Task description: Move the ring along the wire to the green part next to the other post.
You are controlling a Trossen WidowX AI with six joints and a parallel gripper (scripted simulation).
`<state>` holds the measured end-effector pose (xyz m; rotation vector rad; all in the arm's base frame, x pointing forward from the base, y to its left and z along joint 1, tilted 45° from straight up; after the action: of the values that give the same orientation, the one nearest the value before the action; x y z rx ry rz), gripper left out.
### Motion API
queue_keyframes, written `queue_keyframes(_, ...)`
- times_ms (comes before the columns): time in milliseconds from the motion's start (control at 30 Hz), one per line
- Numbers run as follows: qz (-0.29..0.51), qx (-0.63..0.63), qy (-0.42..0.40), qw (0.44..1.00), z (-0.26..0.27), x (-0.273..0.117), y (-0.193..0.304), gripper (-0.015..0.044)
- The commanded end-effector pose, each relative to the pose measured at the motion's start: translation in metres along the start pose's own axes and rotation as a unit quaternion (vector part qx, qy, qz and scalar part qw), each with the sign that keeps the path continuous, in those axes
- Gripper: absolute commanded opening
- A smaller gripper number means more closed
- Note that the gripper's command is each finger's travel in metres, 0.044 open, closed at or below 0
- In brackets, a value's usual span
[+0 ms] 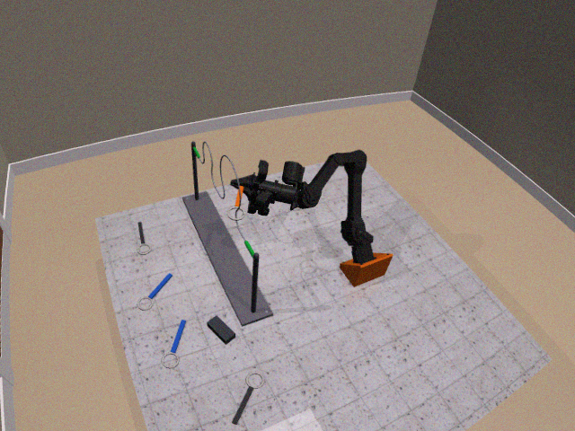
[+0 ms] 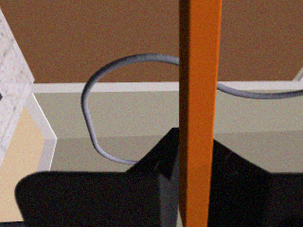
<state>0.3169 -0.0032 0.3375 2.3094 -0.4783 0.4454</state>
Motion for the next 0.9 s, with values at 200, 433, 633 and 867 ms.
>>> queue_keyframes(200, 0.024, 0.116, -0.064, 0.991, 0.034, -0.008, -0.002, -0.015)
queue_keyframes(433, 0.01, 0.185, -0.093, 0.978, 0.054, -0.008, -0.005, -0.015)
queue_keyframes(633, 0.008, 0.254, -0.124, 0.959, 0.073, -0.011, -0.011, -0.015)
queue_keyframes(867, 0.02, 0.319, -0.156, 0.935, 0.089, -0.019, -0.021, -0.015)
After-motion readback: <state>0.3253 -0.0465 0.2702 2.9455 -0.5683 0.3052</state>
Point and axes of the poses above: the point midway between the two fingers, 35 mm back from their tips, its own x axis out along the fingers, its own z axis across the jaws, y = z × x, the point moved 5 cm from there along -x, back along the fingers, and after that the axes turned 6 degrees about x, right-handed, at the moved point
